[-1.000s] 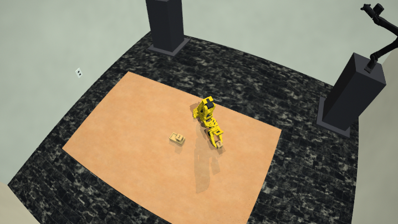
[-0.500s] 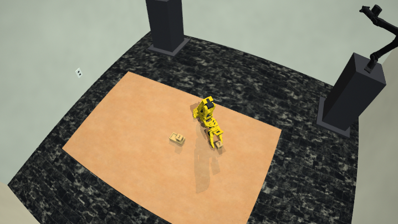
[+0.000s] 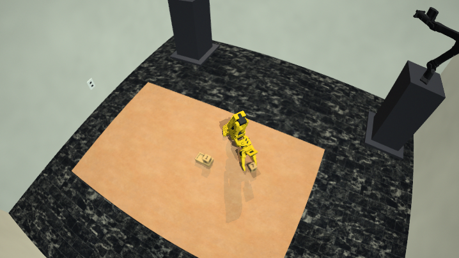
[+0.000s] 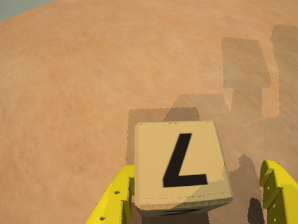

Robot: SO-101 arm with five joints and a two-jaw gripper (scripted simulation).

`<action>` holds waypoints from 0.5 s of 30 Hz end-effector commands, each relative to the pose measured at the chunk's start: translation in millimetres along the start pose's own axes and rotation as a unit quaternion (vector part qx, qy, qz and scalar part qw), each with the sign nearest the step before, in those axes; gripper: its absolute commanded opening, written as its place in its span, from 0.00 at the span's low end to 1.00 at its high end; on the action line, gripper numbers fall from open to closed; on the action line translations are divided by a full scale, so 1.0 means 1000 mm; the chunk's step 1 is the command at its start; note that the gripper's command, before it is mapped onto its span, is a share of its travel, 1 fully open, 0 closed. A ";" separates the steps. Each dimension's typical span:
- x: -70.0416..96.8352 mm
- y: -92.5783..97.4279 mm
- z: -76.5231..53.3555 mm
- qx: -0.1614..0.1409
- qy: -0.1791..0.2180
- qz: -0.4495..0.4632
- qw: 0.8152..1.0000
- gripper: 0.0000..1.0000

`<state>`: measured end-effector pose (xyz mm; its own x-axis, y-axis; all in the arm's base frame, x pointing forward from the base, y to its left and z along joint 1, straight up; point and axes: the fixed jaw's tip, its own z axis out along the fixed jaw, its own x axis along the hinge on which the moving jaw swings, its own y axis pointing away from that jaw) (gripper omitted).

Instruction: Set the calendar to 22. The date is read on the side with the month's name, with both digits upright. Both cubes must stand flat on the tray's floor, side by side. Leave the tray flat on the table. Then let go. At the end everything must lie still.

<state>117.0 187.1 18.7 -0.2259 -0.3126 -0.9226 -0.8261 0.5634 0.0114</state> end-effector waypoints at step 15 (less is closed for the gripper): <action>-0.036 -0.001 -0.004 0.003 -0.016 -0.002 1.000 0.36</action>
<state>121.4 193.6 40.5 -0.2025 -0.2779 -0.9390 -0.8264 0.5629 0.0117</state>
